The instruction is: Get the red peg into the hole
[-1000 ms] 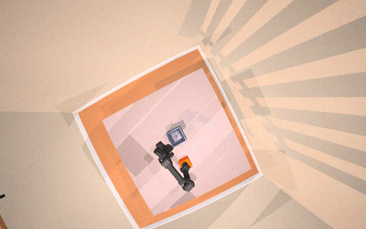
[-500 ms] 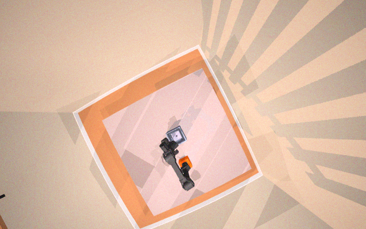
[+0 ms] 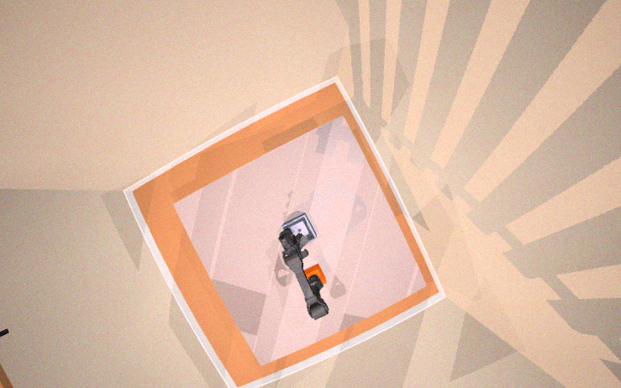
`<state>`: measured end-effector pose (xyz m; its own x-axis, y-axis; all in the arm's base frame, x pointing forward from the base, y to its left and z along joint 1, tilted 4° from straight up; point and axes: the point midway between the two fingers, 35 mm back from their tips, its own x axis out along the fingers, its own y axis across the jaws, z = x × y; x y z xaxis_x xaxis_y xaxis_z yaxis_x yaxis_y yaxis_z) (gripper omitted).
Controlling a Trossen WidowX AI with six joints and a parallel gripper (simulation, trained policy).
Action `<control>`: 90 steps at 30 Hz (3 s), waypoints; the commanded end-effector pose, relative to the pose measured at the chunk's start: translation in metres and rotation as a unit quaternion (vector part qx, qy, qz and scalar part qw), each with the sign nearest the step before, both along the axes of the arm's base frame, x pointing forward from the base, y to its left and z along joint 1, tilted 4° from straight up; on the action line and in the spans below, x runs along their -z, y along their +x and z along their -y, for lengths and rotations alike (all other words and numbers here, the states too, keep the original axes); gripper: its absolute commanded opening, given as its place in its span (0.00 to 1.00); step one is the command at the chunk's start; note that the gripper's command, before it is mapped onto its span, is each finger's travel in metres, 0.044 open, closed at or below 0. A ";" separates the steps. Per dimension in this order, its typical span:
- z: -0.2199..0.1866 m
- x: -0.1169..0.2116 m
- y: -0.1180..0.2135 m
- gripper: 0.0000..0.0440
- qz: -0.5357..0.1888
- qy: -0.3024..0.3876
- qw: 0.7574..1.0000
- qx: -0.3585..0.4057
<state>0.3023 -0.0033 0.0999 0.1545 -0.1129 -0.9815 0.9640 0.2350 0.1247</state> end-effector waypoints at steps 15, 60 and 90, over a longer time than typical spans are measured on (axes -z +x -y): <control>0.023 0.043 0.005 0.00 -0.031 0.026 0.999 0.005; 0.040 0.083 0.029 0.35 -0.064 0.123 0.990 -0.023; 0.067 0.047 0.049 0.60 -0.031 0.195 0.980 -0.007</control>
